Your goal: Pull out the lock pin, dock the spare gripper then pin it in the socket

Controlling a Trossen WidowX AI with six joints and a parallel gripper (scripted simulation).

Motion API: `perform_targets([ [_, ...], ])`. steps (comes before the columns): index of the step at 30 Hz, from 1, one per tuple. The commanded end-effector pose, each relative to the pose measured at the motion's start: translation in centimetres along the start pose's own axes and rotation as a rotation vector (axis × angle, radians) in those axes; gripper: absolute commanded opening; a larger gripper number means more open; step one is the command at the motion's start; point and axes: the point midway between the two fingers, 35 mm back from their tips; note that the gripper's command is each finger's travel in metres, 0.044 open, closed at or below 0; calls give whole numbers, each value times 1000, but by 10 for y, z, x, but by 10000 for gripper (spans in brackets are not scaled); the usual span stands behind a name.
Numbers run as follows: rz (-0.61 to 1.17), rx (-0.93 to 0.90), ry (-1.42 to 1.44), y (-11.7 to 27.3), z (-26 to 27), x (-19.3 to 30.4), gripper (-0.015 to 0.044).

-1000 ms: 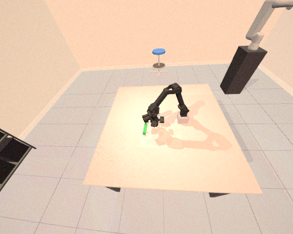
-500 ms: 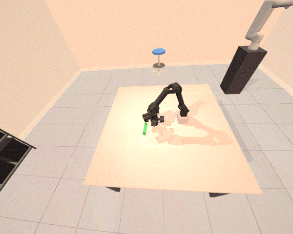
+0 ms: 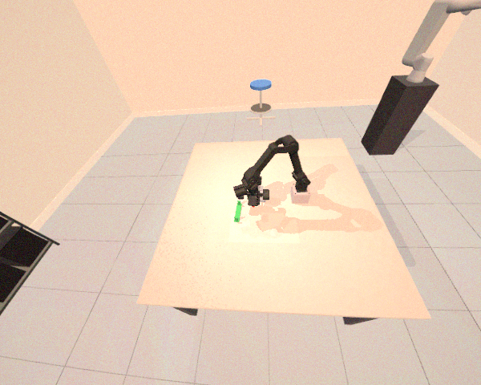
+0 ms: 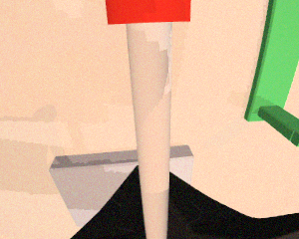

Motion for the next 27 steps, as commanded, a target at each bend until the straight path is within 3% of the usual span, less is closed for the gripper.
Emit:
perform_targets([
  [1, 3, 1, 3, -1, 0, 3, 0],
  [27, 1, -5, 4, -4, 3, 16, 0],
])
Point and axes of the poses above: the point midway between the two fingers, 35 mm back from their tips, its own y axis back along the fingers, its own z axis across the jaws, x = y × z, and after that the axes turned 14 degrees about y, right-handed
